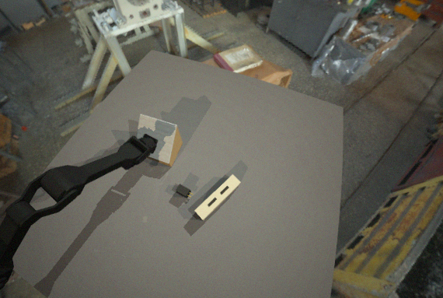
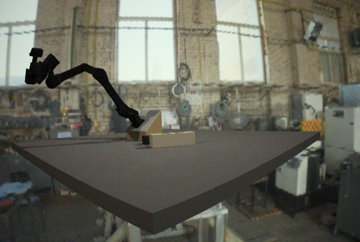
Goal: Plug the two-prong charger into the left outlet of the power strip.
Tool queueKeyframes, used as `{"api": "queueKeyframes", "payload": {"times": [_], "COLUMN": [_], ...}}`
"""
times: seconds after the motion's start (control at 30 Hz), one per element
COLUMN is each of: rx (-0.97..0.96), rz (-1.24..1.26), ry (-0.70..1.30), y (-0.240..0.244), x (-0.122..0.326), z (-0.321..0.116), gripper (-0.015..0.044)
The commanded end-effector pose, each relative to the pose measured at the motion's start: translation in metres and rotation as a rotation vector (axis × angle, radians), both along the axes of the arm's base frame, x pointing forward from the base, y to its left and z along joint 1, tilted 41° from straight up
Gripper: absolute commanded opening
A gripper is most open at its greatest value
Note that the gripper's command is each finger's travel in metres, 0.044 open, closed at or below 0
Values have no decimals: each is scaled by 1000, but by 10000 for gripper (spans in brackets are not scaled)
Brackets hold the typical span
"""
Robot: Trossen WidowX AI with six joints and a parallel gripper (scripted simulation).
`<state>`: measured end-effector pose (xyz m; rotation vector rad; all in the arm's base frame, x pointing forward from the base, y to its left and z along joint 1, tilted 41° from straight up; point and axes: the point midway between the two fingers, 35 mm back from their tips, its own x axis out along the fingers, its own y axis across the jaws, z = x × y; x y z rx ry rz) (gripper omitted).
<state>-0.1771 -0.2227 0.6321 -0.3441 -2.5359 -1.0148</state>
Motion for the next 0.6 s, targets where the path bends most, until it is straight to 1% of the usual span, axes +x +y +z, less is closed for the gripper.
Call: {"api": "queueKeyframes", "payload": {"times": [0.0,0.03,0.57], "rx": [4,15,345], "rz": [2,7,185], "ry": [0,-1,22], "y": [-1,-3,-72], "x": [0,2,53], "z": [0,-1,-23], "gripper": [426,440,440]}}
